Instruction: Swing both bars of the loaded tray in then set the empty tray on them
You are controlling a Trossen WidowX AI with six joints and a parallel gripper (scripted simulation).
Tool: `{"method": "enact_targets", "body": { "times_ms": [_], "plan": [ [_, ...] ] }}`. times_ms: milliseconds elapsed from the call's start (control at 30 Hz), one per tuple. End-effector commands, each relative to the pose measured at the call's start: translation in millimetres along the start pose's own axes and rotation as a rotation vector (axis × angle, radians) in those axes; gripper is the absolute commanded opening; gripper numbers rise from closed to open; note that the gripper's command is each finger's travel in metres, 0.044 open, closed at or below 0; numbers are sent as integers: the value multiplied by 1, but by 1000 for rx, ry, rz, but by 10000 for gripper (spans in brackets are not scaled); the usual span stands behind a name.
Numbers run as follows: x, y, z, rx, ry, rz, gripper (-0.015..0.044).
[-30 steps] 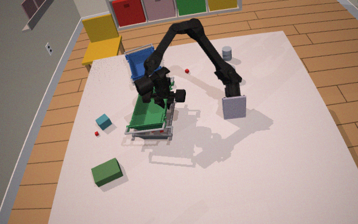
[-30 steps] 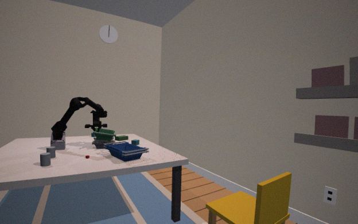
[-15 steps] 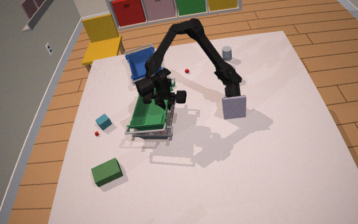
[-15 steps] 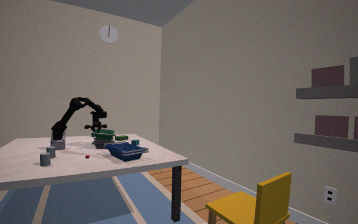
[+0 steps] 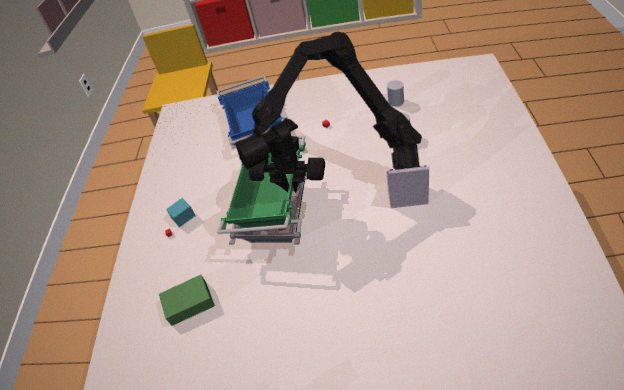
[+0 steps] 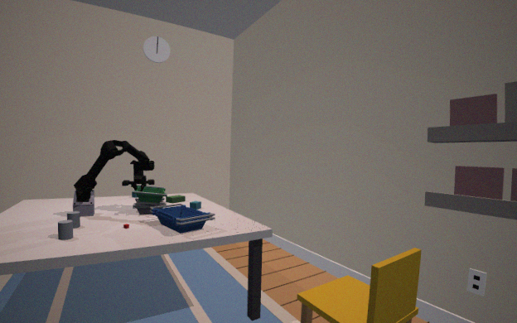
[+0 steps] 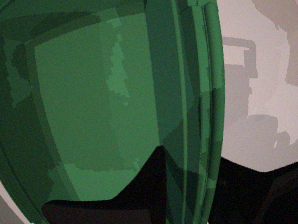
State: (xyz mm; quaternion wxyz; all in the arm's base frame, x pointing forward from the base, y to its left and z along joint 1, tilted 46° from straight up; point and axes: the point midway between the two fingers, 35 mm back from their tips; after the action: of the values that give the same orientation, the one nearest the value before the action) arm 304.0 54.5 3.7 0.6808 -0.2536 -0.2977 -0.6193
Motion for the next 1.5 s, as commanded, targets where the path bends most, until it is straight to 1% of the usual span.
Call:
{"method": "enact_targets", "body": {
  "times_ms": [0, 1033, 1067, 1333, 1467],
  "plan": [
    [2, -4, -6, -25, 2, 4, 0],
    [2, -4, -6, -25, 2, 4, 0],
    [0, 0, -1, -1, 0, 0, 0],
    [1, -6, -13, -25, 2, 4, 0],
    [2, -6, -14, -25, 2, 4, 0]
  ]
}}
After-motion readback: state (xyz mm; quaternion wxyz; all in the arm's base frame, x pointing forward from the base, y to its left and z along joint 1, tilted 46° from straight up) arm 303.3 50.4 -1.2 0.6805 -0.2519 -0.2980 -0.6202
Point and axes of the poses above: the point midway between the two fingers, 35 mm back from their tips, its own z axis back along the fingers, its own y axis across the jaws, x = y × z, and after that the axes turned 8 degrees about z, right-handed
